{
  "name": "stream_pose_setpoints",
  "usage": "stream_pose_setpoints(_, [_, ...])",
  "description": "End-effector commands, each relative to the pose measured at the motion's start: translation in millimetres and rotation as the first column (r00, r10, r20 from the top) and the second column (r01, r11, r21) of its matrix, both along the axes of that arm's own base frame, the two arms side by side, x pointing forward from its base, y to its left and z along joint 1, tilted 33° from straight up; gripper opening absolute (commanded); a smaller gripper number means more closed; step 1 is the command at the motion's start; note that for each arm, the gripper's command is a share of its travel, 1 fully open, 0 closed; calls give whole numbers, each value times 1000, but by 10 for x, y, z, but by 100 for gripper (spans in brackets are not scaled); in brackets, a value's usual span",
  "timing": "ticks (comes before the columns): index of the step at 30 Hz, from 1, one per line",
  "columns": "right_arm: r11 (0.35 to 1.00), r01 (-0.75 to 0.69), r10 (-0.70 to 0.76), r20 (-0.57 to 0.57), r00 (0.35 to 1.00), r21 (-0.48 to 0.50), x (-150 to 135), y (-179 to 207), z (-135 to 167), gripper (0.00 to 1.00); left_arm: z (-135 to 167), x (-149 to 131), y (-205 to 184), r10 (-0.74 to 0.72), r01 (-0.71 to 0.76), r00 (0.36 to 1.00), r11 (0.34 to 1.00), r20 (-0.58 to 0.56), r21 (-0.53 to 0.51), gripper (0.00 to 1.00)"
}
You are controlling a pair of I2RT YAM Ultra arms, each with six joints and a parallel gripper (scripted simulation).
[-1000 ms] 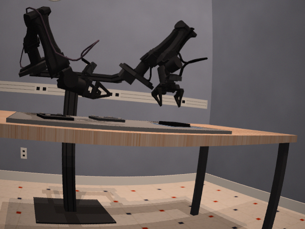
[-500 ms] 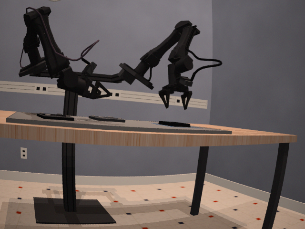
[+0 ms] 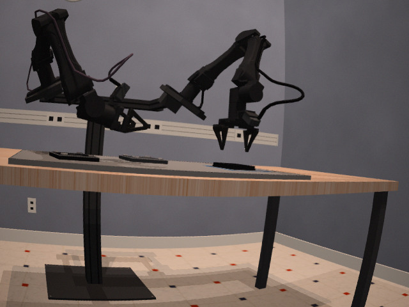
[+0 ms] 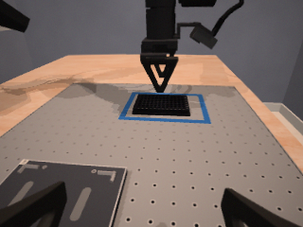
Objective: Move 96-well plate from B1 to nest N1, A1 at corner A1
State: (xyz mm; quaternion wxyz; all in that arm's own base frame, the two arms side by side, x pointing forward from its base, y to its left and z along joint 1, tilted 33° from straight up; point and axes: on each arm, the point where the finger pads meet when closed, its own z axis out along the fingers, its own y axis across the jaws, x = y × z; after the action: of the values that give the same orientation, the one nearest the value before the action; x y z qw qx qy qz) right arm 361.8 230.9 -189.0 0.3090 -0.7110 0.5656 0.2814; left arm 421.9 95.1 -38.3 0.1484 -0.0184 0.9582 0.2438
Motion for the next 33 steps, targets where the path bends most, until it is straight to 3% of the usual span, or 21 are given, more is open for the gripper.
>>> stream_pose_setpoints(1, [999,-34,34,10,999,41,-44,120,115,100,44,44,-24,11,-11,1000,1000,-4,-6,100])
stream_pose_setpoints(33, [999,-34,34,10,999,41,-44,120,115,100,-290,228,166,-4,4,1000,1000,15,-8,100])
